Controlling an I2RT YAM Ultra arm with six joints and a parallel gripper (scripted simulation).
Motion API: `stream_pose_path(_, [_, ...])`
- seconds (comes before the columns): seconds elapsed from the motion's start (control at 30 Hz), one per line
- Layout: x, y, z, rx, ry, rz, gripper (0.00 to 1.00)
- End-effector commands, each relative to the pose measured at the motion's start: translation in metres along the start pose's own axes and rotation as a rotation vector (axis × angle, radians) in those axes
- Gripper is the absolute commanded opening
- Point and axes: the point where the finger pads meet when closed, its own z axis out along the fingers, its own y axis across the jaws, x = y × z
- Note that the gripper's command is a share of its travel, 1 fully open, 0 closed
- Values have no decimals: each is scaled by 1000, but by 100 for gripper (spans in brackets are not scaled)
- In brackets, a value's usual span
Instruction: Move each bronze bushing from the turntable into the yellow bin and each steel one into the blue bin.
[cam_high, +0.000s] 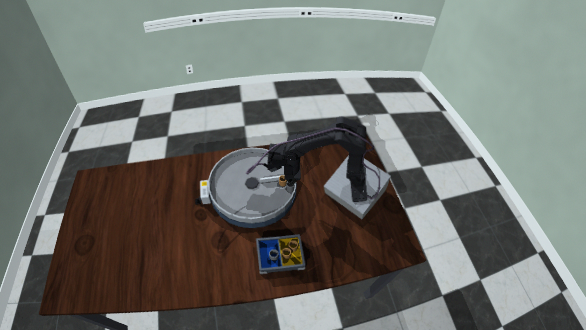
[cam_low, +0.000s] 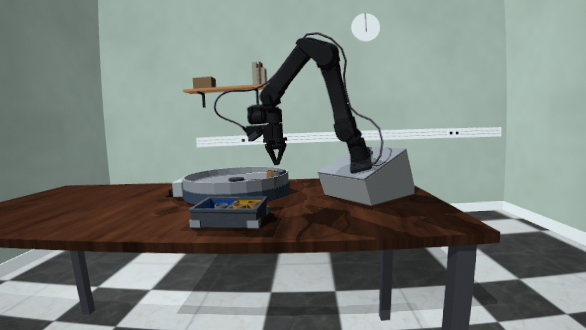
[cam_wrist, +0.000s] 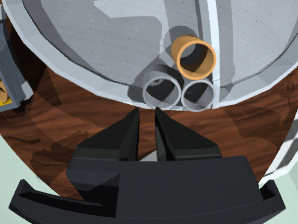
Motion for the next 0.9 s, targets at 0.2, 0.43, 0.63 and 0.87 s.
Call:
stream_pose_path(0.2, [-14, -3, -11, 3, -51, -5, 14])
stream_pose_path(0.43, [-12, -4, -5, 0, -26, 5, 14])
stream_pose_path(0.63, [-16, -1, -14, 4, -54, -5, 14])
stream_pose_path(0.87, [-17, -1, -14, 4, -55, -5, 14])
